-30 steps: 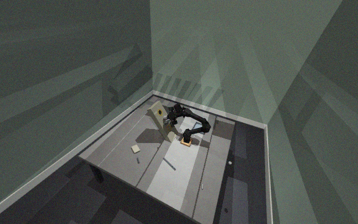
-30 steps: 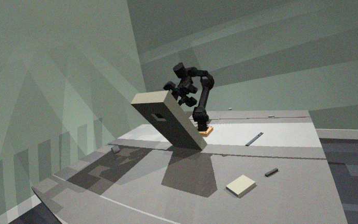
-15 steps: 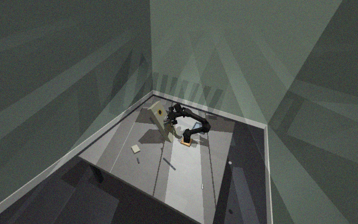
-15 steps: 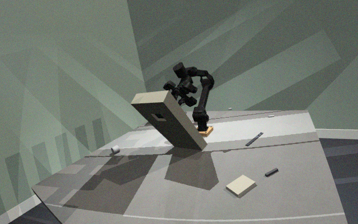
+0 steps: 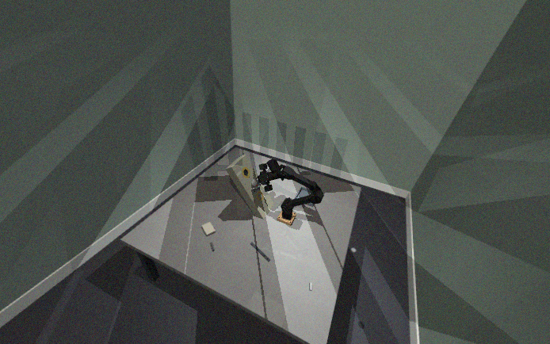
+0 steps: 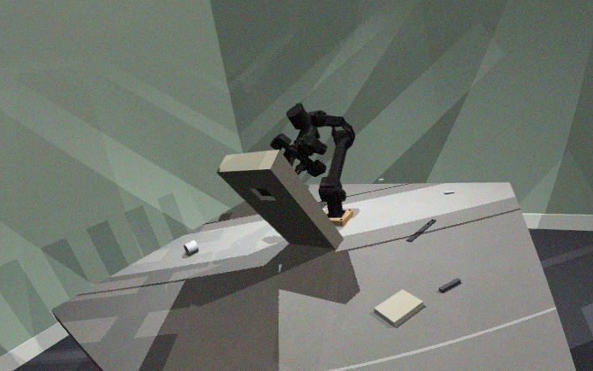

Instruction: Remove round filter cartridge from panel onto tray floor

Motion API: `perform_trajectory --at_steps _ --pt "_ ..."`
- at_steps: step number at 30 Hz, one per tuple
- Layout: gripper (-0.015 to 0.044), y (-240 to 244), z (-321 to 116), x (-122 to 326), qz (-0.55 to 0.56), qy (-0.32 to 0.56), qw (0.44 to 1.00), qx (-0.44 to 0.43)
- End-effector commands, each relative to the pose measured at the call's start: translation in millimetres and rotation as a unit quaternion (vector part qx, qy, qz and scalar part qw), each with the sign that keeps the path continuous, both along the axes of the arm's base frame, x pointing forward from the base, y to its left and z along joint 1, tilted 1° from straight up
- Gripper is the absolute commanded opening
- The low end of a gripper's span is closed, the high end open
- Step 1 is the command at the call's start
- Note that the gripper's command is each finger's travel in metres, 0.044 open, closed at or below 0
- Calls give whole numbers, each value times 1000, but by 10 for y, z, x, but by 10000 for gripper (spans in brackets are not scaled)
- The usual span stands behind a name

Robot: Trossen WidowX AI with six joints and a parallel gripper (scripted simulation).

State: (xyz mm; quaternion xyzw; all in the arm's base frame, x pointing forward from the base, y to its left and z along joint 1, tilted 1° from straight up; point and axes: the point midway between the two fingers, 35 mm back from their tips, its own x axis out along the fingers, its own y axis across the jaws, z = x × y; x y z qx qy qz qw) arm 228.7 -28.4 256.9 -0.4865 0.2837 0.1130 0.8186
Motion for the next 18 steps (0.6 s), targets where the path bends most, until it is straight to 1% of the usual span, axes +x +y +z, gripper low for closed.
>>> perform_trajectory --at_steps 1,8,10,18 --pt "95 0 5 1 0 -1 1000 0" --pt "95 0 5 1 0 -1 1000 0" --pt "95 -1 3 5 0 11 1000 1" --pt "95 -13 31 54 0 143 990 15"
